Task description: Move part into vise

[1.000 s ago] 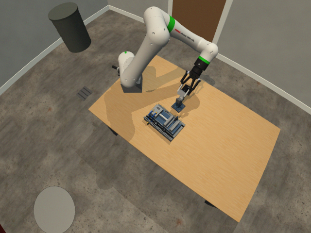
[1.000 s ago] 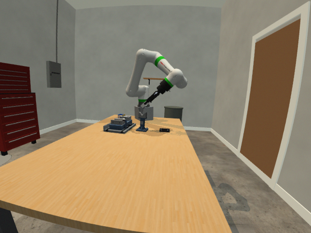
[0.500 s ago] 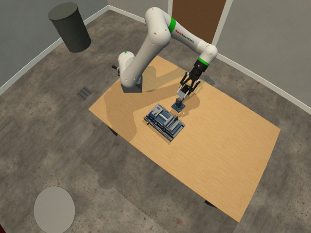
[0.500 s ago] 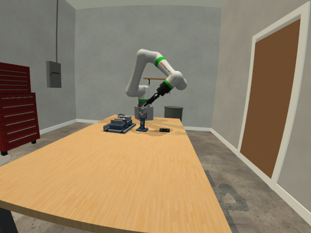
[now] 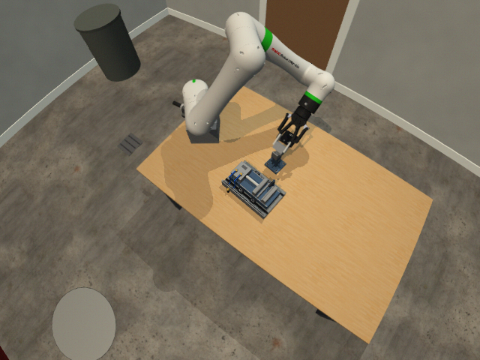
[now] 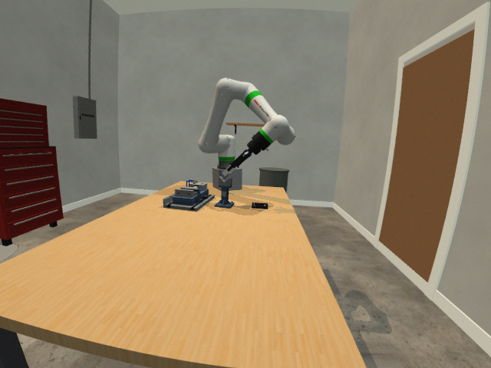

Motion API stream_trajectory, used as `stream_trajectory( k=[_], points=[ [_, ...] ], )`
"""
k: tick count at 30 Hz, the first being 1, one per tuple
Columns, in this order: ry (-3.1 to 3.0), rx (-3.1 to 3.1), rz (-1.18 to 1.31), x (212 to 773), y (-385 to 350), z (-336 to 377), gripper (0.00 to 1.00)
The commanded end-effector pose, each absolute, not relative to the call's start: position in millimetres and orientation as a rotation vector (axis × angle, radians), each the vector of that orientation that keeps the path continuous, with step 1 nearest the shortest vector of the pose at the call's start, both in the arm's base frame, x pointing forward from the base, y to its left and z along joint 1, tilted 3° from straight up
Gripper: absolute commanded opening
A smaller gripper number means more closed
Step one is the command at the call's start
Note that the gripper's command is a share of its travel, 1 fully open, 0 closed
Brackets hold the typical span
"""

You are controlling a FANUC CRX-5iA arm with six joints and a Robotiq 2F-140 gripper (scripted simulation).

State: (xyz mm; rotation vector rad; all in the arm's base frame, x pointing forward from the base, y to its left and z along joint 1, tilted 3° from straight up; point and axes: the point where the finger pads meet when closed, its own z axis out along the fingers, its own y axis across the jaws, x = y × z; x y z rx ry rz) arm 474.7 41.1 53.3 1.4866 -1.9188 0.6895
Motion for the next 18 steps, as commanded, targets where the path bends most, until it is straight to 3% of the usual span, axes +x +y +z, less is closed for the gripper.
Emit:
stream_trajectory(
  k=[1,18],
  points=[
    [-1.919,1.487,0.690,475,41,49,0.00],
    [-1.919,1.487,0.690,475,40,37,0.00]
  ],
)
